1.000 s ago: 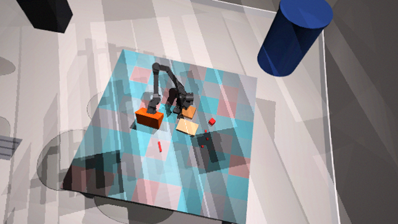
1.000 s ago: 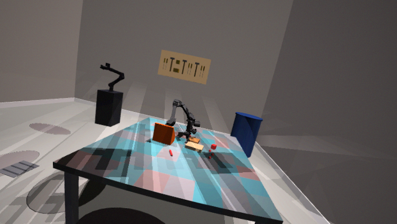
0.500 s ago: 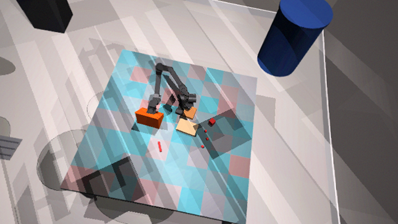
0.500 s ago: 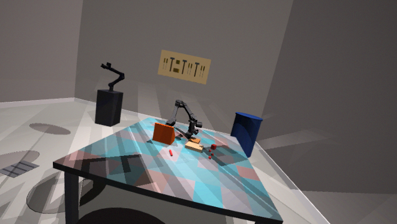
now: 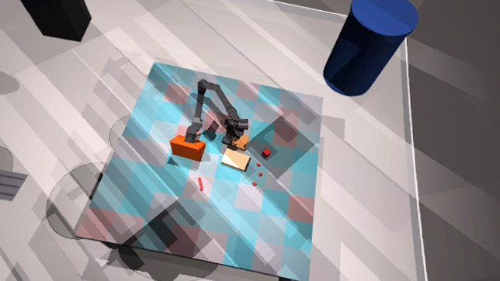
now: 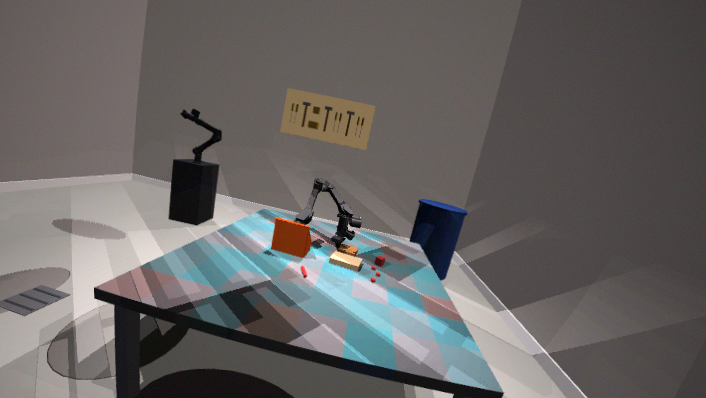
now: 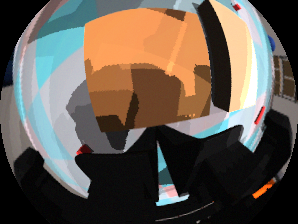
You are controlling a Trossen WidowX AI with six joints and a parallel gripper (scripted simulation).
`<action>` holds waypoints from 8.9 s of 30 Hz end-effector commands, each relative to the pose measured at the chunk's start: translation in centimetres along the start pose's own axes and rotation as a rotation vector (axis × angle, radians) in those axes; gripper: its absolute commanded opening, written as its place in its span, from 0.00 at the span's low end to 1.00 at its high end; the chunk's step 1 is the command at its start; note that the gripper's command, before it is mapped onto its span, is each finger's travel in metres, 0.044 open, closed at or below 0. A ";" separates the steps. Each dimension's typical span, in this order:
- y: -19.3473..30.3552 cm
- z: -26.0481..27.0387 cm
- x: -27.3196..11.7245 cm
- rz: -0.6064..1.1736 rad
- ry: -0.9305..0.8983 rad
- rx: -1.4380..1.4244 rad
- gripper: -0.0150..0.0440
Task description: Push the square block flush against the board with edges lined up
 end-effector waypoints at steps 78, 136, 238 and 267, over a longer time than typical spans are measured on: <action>-13.0 -3.2 -0.1 -0.005 0.002 -0.007 0.25; -16.0 -3.3 -5.7 -0.005 0.005 -0.093 0.25; -6.9 2.9 0.0 -0.002 0.003 -1.580 0.25; -8.0 6.6 -0.2 -0.002 -0.003 -1.578 0.25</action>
Point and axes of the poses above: the point midway between the two fingers, 35 mm back from their tips, its own x axis out along the fingers, its own z axis across the jaws, y = z × x, the point moved 9 cm from there along -x, back along the fingers, and after that the axes turned 14 degrees about -x, right-handed, at the moved point
